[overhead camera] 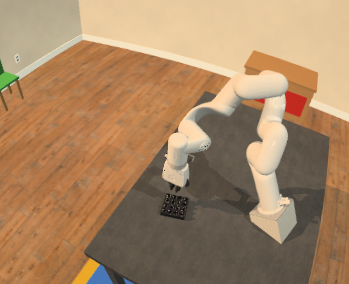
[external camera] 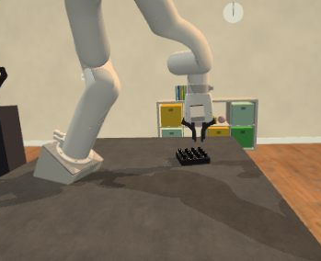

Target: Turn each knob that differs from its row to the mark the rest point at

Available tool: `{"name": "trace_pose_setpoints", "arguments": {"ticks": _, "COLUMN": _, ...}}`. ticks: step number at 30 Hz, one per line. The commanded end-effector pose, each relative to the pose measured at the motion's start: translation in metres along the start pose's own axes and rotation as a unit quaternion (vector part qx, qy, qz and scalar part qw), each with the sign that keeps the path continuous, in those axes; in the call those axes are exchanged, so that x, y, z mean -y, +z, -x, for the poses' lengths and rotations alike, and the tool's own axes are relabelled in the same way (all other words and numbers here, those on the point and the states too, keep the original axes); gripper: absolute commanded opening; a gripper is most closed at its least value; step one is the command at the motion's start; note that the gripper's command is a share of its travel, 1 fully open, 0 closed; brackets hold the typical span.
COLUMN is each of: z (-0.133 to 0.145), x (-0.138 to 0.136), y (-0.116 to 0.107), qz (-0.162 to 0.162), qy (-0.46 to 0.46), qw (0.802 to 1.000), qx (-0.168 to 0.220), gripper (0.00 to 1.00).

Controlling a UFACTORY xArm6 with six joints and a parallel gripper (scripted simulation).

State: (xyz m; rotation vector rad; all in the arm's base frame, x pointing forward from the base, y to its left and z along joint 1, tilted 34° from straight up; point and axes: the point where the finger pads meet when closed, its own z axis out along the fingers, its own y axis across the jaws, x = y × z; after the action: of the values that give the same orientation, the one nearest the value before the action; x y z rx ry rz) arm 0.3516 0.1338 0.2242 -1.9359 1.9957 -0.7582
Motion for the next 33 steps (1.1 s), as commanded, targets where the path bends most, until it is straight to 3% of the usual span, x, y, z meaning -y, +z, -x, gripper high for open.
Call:
{"name": "trace_pose_setpoints", "arguments": {"ticks": 1, "z": 0.0, "x": 0.001, "y": -0.001, "qz": -0.001, "qy": 0.0, "qw": 1.0, "qx": 0.001, "gripper": 0.19}}
{"name": "trace_pose_setpoints", "arguments": {"ticks": 33, "z": 0.001, "x": 0.001, "y": 0.017, "qz": -0.001, "qy": 0.001, "qw": 1.0, "qx": 0.001, "gripper": 0.19}}
